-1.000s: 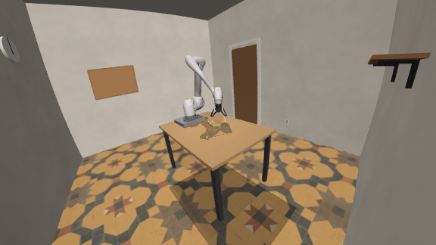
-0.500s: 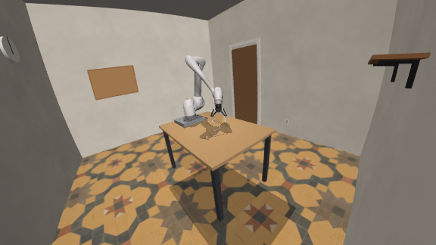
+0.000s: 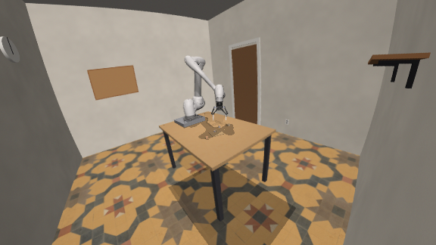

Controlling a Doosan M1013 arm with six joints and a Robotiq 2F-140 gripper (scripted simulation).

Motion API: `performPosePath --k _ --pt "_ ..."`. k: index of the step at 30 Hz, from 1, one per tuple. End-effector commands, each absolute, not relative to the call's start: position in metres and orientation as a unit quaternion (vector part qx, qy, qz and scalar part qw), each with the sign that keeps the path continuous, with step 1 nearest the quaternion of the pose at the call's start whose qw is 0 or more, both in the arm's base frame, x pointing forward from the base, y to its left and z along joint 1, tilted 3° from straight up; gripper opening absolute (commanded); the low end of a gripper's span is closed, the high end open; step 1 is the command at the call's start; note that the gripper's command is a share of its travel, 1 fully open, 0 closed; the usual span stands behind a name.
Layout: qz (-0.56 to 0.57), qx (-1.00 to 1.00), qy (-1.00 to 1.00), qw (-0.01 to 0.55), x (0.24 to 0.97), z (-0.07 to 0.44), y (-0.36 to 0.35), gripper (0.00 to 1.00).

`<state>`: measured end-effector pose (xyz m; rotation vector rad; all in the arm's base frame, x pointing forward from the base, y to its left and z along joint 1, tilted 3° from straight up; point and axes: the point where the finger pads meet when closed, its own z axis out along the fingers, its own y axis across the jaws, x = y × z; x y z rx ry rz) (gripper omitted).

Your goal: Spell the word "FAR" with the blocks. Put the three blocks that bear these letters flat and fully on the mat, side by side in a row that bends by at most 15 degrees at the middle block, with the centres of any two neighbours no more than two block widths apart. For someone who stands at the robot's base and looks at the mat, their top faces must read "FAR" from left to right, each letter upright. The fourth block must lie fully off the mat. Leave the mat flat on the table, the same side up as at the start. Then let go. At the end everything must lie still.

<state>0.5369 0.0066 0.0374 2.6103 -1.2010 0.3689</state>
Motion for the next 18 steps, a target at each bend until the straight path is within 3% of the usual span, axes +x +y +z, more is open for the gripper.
performPosePath --k 1,13,18 --pt "0.108 0.91 -0.379 0.125 0.56 0.07 -0.001 1.0" --pt "0.051 0.957 -0.265 0.111 0.605 0.154 -0.009 1.0" --pt "0.021 0.98 -0.18 0.08 0.626 0.211 -0.009 1.0"
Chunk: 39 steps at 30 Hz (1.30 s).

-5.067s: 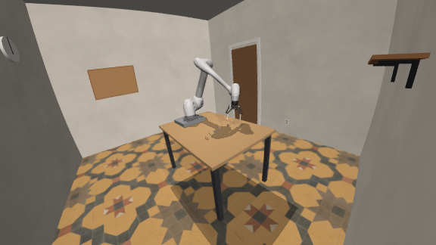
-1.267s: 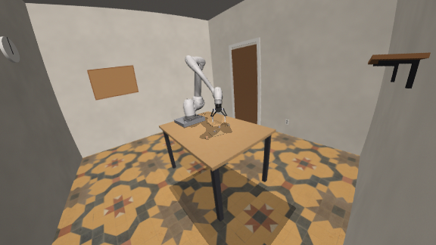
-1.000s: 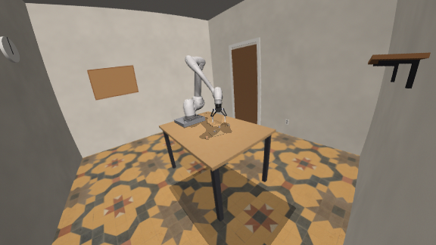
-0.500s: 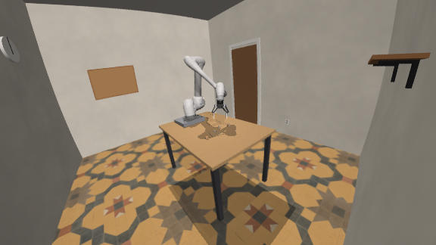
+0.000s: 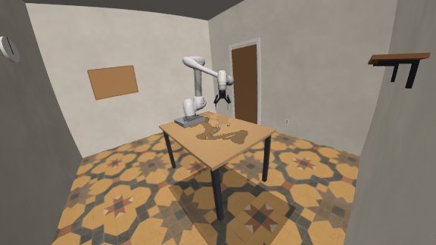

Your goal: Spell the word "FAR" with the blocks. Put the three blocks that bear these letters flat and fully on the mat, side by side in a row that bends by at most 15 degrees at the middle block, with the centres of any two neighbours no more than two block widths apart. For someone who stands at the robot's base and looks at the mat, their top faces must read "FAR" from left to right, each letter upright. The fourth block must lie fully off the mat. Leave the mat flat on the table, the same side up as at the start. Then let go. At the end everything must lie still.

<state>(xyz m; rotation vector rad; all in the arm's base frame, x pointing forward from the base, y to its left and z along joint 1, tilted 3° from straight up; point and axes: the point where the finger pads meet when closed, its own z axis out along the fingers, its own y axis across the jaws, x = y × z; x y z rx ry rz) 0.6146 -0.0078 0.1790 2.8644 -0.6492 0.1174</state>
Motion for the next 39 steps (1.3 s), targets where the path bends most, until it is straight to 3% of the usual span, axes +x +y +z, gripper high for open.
performPosePath --k 1,14,16,25,29,31,39 --pt "0.021 0.98 -0.18 0.08 0.626 0.211 -0.009 1.0" --pt "0.0 1.0 -0.006 0.002 0.65 0.319 -0.002 1.0" --pt "0.012 0.994 -0.097 0.042 0.647 0.265 -0.032 1.0" --pt "0.048 0.966 -0.236 0.096 0.632 0.178 -0.076 1.0" --pt "0.051 0.964 -0.243 0.098 0.631 0.174 -0.078 1.0" --pt "0.073 0.945 -0.297 0.113 0.619 0.137 -0.094 1.0" --pt "0.109 0.912 -0.376 0.12 0.595 0.079 -0.11 1.0"
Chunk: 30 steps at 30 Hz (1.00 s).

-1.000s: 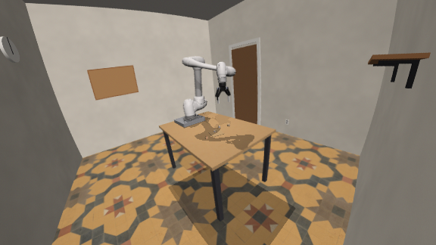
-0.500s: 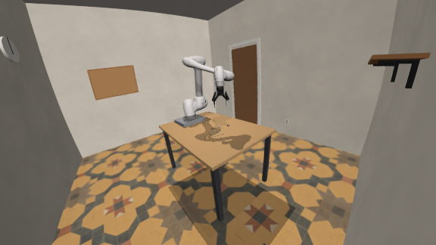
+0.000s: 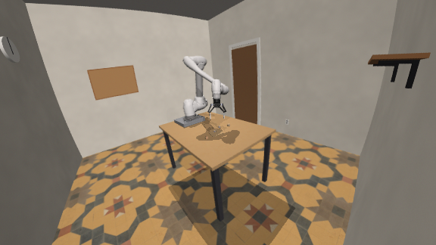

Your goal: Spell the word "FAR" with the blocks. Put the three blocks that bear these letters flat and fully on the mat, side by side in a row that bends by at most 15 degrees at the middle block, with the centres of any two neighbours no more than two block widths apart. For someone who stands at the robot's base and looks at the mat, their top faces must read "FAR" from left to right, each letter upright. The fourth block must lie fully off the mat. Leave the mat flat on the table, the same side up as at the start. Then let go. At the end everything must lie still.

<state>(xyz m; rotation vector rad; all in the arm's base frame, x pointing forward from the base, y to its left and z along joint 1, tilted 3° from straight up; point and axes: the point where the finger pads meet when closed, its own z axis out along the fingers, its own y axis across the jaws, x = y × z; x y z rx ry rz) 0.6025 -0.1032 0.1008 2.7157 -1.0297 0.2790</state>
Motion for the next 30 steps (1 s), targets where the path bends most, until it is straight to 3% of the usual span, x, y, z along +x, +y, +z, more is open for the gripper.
performPosePath --k 1,12,30 --pt "0.116 0.906 -0.39 0.118 0.589 0.068 -0.112 1.0" --pt "0.142 0.876 -0.45 0.103 0.56 0.02 -0.113 1.0" --pt "0.143 0.873 -0.455 0.101 0.558 0.017 -0.113 1.0"
